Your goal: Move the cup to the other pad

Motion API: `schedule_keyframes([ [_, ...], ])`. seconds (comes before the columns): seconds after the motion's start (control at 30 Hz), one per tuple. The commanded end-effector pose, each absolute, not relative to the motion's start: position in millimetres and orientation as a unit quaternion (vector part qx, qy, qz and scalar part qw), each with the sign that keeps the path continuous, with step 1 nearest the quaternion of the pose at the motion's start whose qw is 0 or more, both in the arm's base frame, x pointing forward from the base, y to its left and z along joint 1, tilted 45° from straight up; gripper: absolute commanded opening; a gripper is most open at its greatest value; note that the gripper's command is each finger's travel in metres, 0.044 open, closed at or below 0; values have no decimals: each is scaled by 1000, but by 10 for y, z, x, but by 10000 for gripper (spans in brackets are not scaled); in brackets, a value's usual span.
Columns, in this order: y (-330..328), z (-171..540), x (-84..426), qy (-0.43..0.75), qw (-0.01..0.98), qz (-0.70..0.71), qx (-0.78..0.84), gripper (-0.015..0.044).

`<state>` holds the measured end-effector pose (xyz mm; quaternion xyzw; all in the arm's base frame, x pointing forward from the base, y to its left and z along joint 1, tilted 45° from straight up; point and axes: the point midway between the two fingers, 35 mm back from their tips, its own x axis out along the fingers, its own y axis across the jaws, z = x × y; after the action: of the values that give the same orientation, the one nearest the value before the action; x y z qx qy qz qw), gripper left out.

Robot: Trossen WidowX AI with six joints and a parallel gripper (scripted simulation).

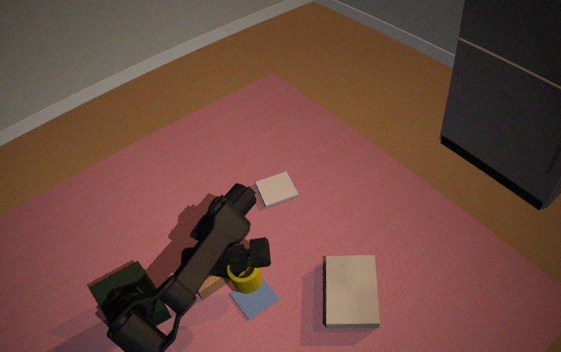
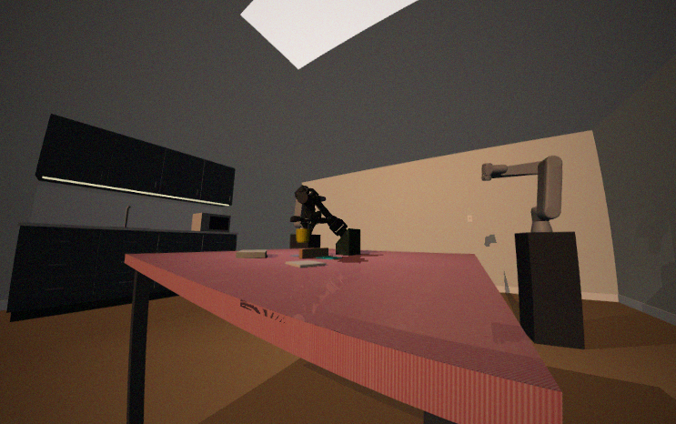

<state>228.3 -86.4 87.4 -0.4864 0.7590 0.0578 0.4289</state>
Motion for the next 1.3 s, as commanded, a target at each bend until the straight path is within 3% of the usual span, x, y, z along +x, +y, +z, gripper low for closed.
schedule_keyframes([
  [0.0, -867, 870, 2283, 759, 429, 58, -487, 0],
  [1.27, -428, 463, 2350, 758, 433, 58, -485, 0],
])
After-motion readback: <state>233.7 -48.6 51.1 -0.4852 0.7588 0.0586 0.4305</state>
